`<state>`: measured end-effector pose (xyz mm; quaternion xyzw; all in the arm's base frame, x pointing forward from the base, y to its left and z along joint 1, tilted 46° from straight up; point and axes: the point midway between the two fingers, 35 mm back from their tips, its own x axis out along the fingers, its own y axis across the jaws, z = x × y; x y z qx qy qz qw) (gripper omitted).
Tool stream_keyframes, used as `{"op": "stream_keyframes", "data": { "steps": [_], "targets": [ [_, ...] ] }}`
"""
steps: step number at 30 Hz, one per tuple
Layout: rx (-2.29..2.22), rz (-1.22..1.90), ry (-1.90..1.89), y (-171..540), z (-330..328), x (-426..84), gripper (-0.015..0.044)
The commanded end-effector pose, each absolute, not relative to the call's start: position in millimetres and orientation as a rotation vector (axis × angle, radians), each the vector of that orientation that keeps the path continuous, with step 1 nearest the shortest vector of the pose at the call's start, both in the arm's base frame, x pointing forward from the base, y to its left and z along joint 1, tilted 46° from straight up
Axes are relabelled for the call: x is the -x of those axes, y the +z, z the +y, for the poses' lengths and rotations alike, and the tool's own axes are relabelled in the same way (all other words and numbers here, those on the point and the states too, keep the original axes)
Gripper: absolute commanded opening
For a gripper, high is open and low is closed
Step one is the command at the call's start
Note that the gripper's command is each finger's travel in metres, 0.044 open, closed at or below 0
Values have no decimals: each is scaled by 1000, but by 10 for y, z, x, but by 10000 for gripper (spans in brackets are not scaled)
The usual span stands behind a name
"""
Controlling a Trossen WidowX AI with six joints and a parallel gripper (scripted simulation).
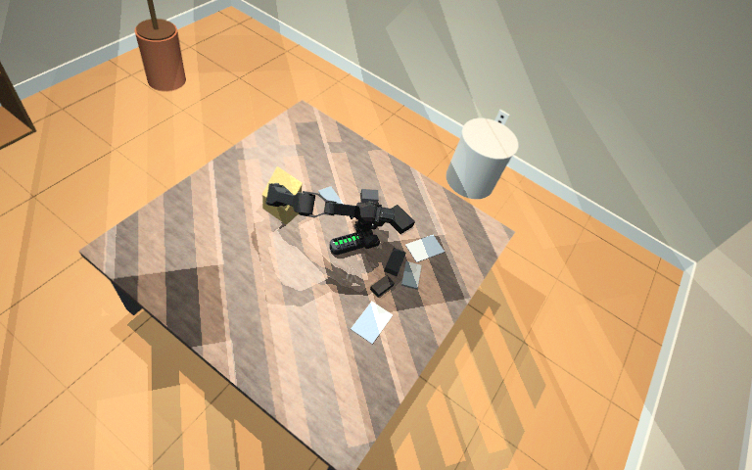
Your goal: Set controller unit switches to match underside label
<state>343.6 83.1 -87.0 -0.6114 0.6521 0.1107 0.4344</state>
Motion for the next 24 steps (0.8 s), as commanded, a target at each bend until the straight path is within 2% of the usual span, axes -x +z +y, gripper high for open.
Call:
{"op": "stream_keyframes", "data": {
  "steps": [1,24],
  "targets": [
    [1533,1628,277,-910,778,-3421,0],
    [1534,1628,277,-938,749,-3425,0]
  ]
}}
